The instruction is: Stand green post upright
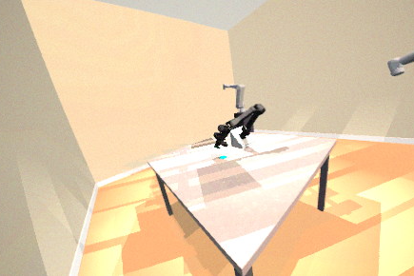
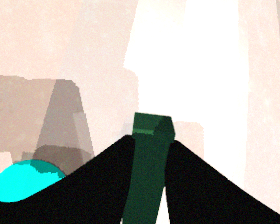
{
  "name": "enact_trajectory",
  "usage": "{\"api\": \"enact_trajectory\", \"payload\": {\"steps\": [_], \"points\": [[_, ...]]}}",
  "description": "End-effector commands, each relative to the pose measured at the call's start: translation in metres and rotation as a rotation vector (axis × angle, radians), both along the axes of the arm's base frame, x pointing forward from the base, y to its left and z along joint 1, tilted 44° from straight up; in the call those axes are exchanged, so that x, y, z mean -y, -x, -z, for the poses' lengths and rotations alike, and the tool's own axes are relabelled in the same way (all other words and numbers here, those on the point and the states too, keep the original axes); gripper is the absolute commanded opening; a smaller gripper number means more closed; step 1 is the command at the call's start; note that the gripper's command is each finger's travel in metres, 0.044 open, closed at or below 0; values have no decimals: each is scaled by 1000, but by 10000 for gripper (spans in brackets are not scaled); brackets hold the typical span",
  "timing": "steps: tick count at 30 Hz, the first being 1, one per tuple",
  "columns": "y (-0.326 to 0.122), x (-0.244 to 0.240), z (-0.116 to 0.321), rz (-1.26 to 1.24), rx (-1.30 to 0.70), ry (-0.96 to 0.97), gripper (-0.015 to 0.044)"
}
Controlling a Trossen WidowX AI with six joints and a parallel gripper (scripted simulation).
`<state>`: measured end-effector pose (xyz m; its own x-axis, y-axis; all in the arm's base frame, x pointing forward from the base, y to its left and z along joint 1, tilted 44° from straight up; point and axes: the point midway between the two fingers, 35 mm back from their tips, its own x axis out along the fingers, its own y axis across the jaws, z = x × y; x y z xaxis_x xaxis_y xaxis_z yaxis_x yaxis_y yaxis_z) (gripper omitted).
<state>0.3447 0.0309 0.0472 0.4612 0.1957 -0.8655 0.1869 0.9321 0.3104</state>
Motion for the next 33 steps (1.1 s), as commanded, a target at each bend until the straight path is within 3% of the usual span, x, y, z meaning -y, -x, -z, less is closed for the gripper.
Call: {"api": "enact_trajectory", "payload": {"steps": [1, 33], "points": [[2, -1, 2, 14, 16, 8, 22], [3, -3, -3, 114, 187, 38, 22]]}}
